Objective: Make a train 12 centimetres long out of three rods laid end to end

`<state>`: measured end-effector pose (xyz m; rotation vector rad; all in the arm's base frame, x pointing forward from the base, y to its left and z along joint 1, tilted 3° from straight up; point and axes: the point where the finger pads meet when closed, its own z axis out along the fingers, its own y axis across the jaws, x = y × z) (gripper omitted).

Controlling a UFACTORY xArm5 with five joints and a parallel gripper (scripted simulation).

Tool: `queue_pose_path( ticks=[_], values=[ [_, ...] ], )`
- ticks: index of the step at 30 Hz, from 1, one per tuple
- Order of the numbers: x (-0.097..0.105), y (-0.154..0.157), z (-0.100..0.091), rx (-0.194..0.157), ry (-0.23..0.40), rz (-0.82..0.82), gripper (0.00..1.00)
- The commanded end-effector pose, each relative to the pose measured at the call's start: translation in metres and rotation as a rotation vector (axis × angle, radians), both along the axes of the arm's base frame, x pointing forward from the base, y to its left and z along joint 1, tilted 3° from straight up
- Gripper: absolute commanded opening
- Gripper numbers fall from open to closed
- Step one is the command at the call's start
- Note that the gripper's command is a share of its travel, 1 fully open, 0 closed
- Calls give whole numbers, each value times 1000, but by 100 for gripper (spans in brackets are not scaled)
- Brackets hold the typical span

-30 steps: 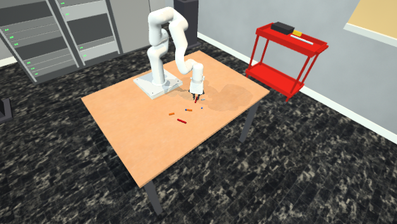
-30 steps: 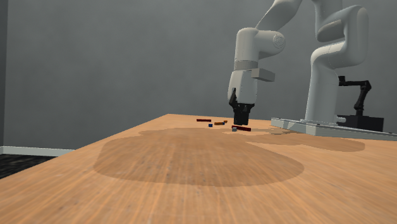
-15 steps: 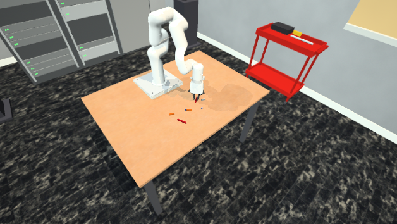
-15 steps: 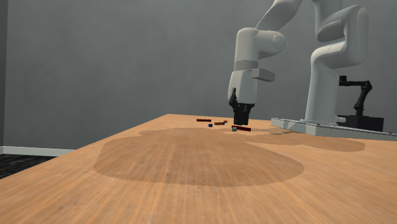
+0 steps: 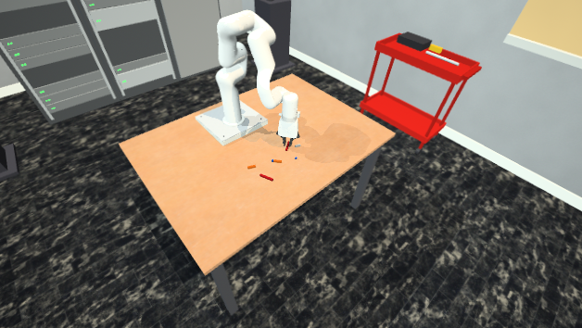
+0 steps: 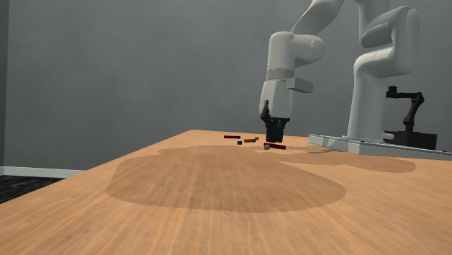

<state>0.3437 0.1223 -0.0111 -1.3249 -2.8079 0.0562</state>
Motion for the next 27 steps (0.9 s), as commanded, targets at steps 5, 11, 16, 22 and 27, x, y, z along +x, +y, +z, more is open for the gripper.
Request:
queue_pose_path(
  ticks=[5,11,16,22,27],
  values=[
    [1,0,0,1,-3,0,24],
    [1,-1,-2,1,-3,0,24],
    [2,-2,-6,1,-3,0,24],
    [1,-2,-11,1,-3,0,24],
    [1,-2,-13,1,-3,0,24]
  ],
)
